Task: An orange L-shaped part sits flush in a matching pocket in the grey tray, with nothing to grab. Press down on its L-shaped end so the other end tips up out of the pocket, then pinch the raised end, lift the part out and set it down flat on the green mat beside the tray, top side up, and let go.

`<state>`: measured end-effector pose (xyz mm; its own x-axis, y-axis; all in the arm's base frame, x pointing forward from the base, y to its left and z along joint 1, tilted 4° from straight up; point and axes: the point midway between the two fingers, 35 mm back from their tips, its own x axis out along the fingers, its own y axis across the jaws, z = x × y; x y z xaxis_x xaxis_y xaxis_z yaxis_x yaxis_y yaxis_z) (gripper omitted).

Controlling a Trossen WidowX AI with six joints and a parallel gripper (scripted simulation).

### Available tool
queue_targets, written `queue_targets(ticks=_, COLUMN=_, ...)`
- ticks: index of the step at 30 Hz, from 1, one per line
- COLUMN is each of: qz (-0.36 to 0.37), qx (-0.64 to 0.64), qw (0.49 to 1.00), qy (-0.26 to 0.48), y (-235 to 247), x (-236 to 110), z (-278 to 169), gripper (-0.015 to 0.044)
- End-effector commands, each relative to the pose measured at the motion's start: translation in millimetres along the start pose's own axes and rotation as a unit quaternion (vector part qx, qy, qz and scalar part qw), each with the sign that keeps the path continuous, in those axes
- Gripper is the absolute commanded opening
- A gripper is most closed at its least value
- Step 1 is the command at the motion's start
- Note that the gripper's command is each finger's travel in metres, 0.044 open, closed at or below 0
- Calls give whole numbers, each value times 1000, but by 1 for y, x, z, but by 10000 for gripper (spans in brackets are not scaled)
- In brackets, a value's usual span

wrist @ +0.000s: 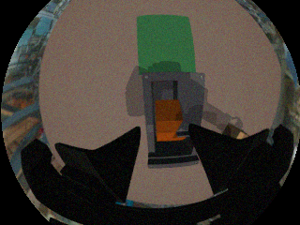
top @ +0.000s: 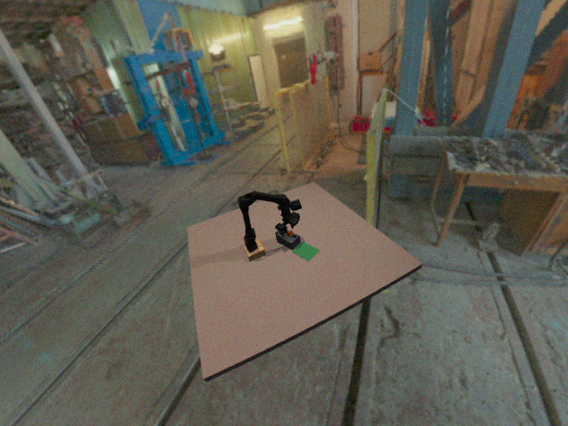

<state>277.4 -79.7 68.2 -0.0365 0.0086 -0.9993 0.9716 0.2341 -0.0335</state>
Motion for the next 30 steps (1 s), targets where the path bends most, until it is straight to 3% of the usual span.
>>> queue_targets(ticks=1, qz=-6, qx=2, qw=1000, qy=0, y=-3, x=9, z=0, gripper=280)
queue_targets(ticks=18, qz=-7, qx=2, qw=1000, qy=0, y=-4, x=31, z=-1, gripper=280)
queue_targets(ticks=22, qz=-2, qx=0, qw=1000, qy=1, y=-2, x=27, z=-1, gripper=175)
queue_targets(ticks=30, qz=-2, qx=0, qw=1000, qy=1, y=-2, x=27, z=-1, gripper=122)
